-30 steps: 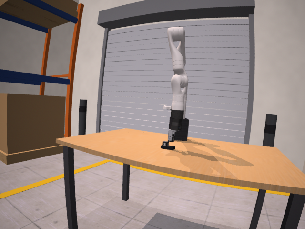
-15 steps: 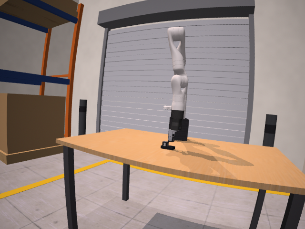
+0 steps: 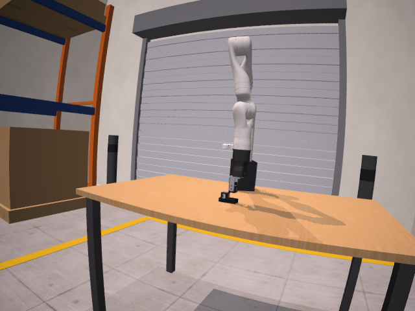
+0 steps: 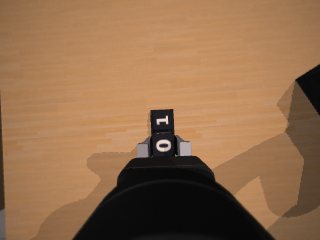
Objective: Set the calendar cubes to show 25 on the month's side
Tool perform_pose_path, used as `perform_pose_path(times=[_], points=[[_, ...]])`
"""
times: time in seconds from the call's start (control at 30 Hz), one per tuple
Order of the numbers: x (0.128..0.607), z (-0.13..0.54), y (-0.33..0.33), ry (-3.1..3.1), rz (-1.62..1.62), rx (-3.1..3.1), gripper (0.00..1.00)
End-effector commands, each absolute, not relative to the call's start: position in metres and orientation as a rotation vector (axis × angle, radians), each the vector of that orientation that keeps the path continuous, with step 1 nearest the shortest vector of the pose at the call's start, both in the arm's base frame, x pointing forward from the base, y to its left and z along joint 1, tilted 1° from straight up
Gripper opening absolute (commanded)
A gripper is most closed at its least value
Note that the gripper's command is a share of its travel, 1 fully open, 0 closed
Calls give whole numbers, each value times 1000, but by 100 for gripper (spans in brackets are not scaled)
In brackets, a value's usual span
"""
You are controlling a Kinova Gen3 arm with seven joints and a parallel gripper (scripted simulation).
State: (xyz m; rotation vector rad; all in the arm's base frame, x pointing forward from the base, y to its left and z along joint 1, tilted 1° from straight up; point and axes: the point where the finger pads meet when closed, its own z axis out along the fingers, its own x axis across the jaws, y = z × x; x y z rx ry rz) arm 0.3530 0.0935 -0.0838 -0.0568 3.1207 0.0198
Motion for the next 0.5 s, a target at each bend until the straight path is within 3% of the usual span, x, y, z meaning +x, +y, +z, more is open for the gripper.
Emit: perform_pose_path(times=[0.0, 0.47], points=[[354, -83, 94, 3119, 20, -57, 60], [354, -85, 94, 3119, 20, -57, 60]])
